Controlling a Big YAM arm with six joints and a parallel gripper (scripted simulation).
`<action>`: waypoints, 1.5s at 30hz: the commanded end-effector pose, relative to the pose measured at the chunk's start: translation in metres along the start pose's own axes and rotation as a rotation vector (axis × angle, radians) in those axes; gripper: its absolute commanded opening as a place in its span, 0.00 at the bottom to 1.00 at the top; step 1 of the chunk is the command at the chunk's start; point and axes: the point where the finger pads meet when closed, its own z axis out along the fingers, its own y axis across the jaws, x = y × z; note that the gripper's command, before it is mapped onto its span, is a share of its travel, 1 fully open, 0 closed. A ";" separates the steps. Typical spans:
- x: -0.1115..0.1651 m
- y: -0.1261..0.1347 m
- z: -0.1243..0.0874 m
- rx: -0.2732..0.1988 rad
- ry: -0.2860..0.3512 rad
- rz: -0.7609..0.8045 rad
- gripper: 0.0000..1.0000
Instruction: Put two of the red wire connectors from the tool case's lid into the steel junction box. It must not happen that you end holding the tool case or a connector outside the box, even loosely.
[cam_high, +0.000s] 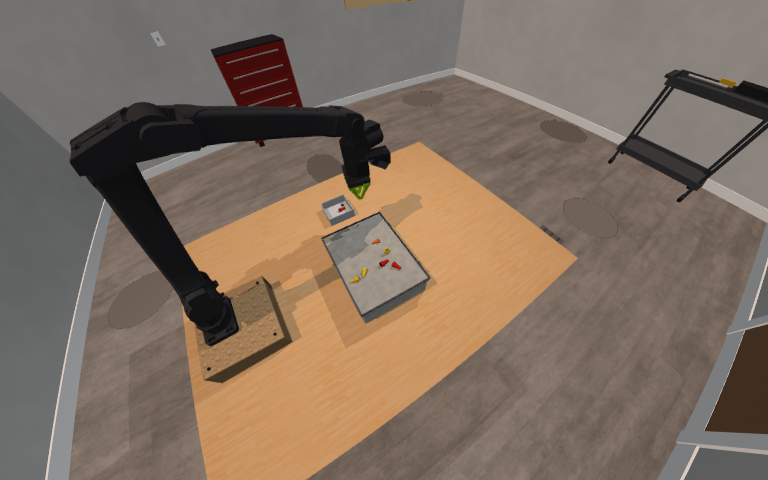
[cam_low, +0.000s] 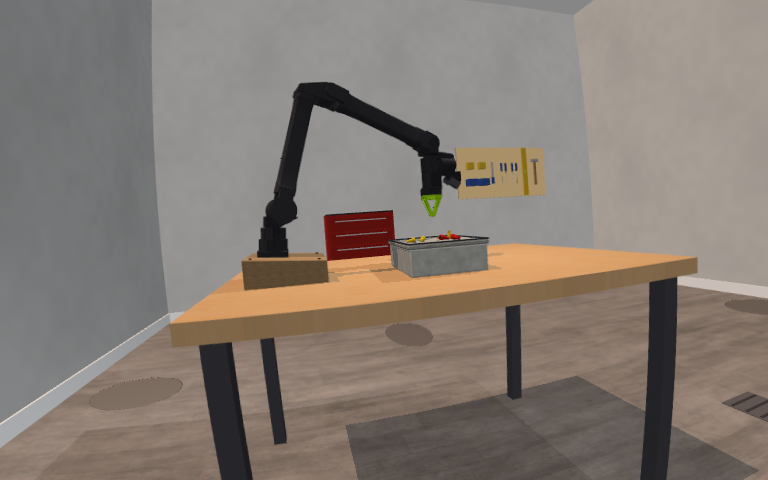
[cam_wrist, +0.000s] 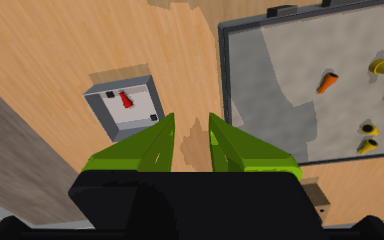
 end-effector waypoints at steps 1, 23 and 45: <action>-0.018 -0.037 -0.004 -0.011 -0.022 0.167 0.29; -0.034 -0.260 0.004 -0.007 -0.023 0.928 0.29; -0.035 -0.257 0.054 0.002 -0.006 0.916 0.29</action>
